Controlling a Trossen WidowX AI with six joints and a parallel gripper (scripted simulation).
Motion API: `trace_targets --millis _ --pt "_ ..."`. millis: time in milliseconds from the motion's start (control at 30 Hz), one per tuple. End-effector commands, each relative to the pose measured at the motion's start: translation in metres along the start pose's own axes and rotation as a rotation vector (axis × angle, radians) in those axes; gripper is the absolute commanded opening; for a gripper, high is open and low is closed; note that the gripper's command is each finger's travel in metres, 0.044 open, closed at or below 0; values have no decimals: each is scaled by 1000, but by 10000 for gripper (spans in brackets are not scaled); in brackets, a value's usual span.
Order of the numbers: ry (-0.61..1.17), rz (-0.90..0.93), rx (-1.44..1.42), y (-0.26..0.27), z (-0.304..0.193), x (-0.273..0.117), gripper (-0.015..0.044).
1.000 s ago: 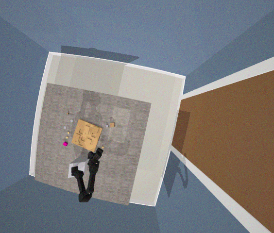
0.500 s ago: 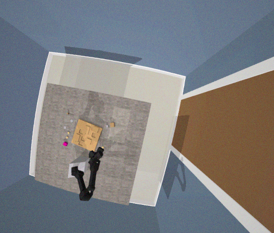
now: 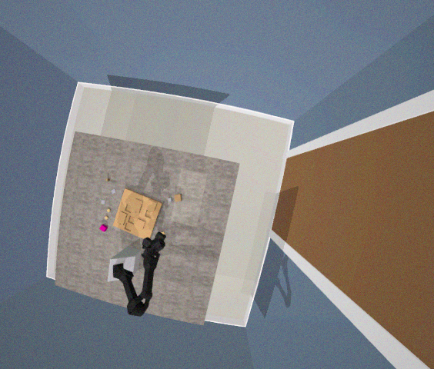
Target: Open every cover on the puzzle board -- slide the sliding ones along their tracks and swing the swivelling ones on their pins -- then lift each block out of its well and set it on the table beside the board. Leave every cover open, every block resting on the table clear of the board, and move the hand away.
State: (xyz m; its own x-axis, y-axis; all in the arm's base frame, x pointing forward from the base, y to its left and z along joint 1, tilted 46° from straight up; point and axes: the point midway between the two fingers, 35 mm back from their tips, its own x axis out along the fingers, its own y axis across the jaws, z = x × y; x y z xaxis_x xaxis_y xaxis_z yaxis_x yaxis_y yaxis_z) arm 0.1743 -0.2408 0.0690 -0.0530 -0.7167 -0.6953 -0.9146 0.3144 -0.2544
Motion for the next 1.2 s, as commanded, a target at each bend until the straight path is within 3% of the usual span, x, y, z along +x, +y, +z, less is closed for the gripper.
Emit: trace_targets --millis 0,533,967,1167 --pt "-4 5 -7 3 1 7 80" --pt "4 2 -10 8 -2 28 80" --pt "9 -1 -4 6 -3 24 421" --pt "3 1 -3 3 -1 8 440"
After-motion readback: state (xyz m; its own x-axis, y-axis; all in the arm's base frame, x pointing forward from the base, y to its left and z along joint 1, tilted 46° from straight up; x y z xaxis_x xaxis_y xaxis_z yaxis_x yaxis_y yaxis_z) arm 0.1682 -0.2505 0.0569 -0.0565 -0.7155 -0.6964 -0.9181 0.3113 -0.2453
